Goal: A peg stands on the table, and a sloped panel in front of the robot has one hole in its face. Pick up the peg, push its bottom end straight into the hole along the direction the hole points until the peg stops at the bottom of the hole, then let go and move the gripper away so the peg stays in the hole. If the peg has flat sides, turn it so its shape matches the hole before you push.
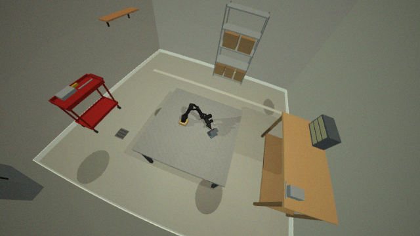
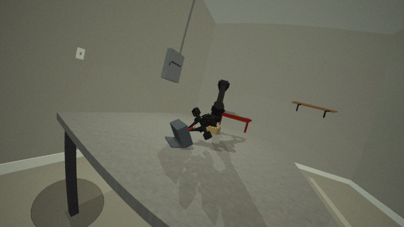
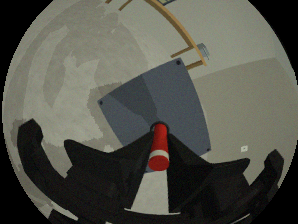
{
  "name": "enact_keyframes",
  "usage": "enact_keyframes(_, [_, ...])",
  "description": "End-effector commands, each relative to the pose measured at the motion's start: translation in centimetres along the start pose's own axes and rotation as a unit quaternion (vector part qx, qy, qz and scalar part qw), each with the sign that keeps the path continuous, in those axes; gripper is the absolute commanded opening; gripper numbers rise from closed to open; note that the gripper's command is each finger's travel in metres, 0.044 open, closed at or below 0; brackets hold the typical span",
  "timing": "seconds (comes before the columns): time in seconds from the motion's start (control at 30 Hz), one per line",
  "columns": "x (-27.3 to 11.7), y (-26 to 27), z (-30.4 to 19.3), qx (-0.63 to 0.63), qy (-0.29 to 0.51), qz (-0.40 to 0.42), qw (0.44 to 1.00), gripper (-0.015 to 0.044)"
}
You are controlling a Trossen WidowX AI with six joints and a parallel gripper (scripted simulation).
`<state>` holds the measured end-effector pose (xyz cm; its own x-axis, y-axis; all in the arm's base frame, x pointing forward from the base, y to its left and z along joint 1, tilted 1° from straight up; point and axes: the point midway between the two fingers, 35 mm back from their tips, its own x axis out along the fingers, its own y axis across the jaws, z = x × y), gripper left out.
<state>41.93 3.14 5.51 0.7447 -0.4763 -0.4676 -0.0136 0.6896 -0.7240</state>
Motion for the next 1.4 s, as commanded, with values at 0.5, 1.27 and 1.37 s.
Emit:
enact_keyframes(0.5, [-0.6, 0.0, 0.1, 0.000, 0.000, 0.001, 1.000, 0.0440])
enact_keyframes(1.27, [-4.6, 0.4, 0.5, -0.003, 0.004, 0.007, 1.000, 0.0440])
enact_keyframes(1.37, [-5.2, 0.4, 0.6, -0.003, 0.004, 0.008, 1.000, 0.0440])
